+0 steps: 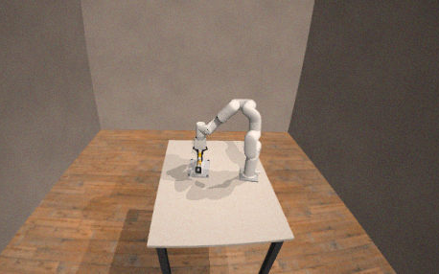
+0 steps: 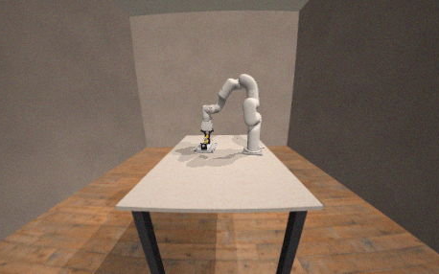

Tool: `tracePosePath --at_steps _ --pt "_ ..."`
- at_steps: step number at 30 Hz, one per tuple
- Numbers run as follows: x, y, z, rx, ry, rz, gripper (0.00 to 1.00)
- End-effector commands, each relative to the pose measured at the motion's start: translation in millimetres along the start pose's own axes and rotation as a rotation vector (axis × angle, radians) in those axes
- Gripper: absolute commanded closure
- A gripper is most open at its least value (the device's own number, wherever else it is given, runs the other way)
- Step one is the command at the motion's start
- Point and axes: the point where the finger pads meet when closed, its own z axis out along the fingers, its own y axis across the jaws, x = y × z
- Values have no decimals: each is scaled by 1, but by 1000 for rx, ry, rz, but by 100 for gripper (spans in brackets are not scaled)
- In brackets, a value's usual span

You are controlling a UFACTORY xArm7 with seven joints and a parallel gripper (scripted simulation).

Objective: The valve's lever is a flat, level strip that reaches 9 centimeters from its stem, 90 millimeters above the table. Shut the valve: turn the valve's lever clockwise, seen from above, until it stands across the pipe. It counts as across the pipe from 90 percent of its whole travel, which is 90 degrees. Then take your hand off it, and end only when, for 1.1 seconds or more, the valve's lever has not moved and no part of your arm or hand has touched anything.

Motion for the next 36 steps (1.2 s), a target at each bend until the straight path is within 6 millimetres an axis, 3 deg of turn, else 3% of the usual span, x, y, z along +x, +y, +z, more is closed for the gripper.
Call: tracePosePath --at_steps 1,36 --pt "-1 1 -1 -4 -1 0 100" --pt "1 -14 -1 -4 -1 204 100"
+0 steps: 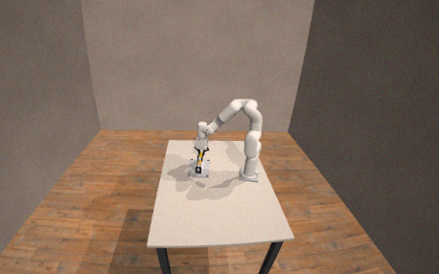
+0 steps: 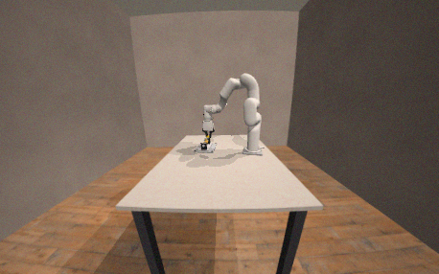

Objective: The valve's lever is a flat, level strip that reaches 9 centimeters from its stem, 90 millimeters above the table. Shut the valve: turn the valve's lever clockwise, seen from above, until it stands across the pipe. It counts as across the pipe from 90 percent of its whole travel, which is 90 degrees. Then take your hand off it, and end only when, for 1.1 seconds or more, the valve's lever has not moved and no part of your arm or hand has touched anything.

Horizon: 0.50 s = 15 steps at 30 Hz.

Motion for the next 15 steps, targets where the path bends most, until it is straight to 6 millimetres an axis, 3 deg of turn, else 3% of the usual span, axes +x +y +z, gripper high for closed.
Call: tracePosePath --at_steps 1,15 --pt "-1 -3 -1 4 1 24 100" --pt "0 -10 -1 4 0 115 100"
